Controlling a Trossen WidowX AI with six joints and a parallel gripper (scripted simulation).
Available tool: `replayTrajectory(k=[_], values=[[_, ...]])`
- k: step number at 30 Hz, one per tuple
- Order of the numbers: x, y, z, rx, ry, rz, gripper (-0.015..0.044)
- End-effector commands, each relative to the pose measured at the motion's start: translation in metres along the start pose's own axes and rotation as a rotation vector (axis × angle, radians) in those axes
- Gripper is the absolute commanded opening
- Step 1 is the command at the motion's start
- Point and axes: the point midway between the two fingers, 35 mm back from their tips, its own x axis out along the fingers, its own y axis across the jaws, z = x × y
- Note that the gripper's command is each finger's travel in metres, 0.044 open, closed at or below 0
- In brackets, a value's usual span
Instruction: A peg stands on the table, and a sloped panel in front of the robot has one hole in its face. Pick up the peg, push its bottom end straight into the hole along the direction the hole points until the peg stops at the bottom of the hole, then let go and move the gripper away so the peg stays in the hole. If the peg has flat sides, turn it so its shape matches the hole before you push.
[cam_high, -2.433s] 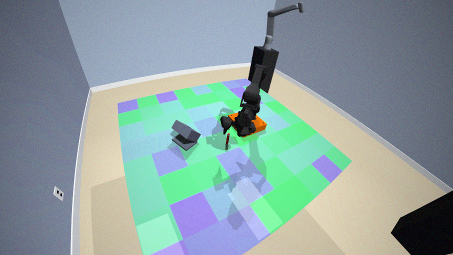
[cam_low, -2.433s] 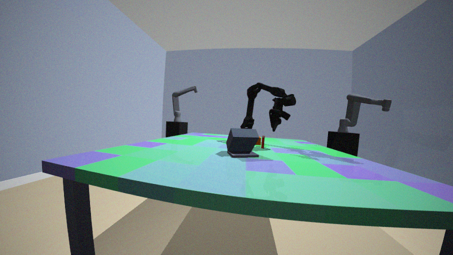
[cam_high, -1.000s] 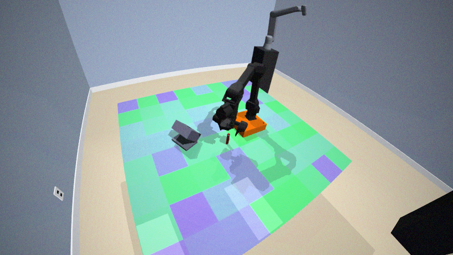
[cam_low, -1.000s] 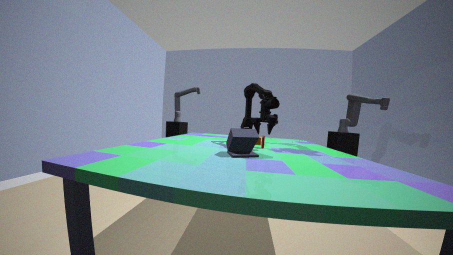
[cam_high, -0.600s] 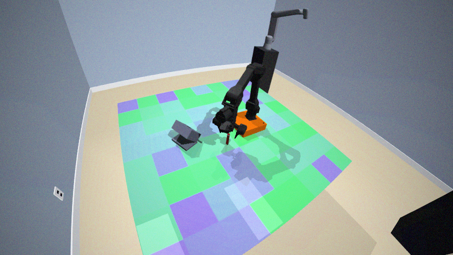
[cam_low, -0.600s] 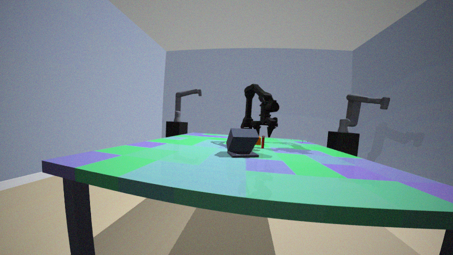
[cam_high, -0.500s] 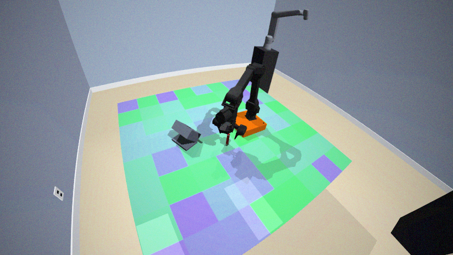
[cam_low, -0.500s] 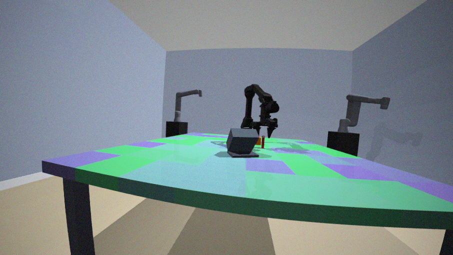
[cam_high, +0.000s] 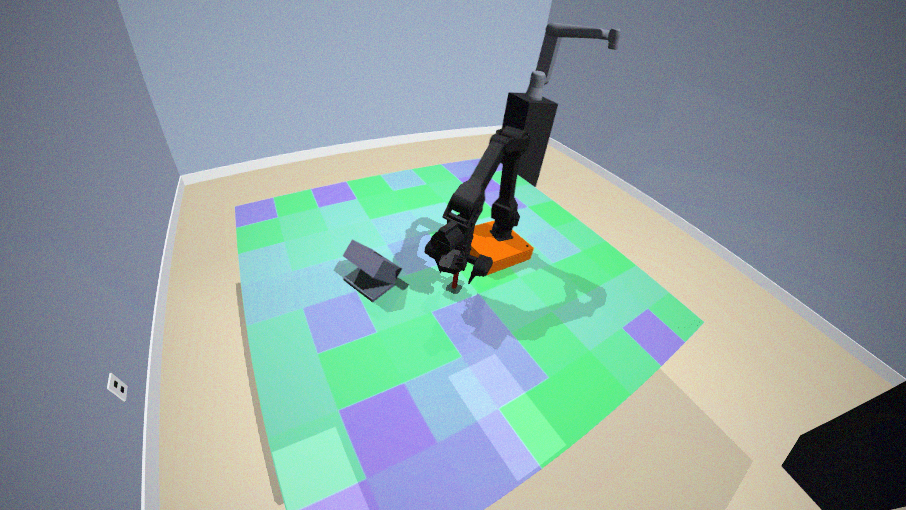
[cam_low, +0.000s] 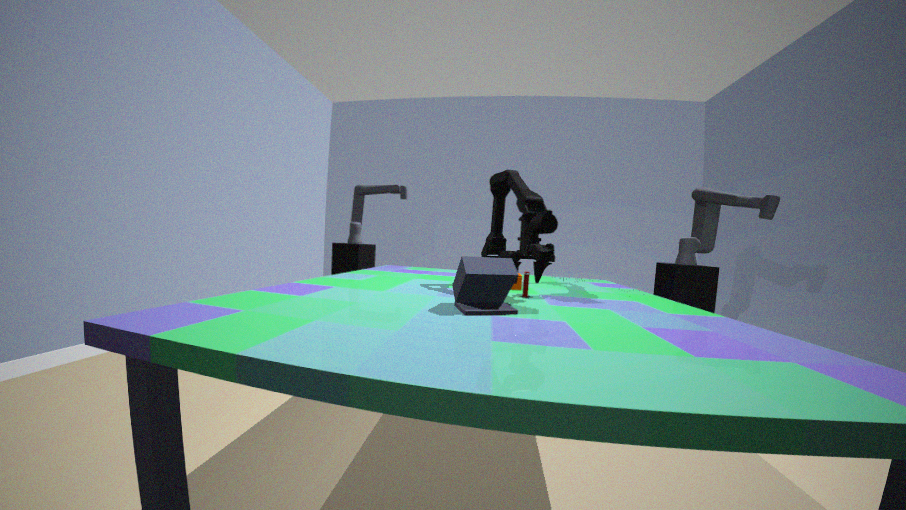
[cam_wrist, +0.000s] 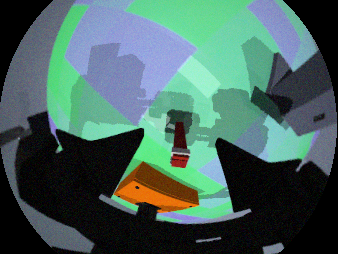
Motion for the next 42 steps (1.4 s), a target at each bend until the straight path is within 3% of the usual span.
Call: replayTrajectory(k=[1, 6, 22, 31, 42], values=[[0.006, 0.001, -0.003, 0.001, 0.013, 0.007, 0.0440], [0.006, 0.001, -0.003, 0.001, 0.013, 0.007, 0.0440], [0.003, 0.000, -0.001, 0.000, 0.005, 0.001, 0.0020], [-0.001, 0.000, 0.000, 0.000, 0.005, 0.001, 0.0000], [-0.044, -0.001, 0.002, 0.000, 0.009, 0.004, 0.0000]])
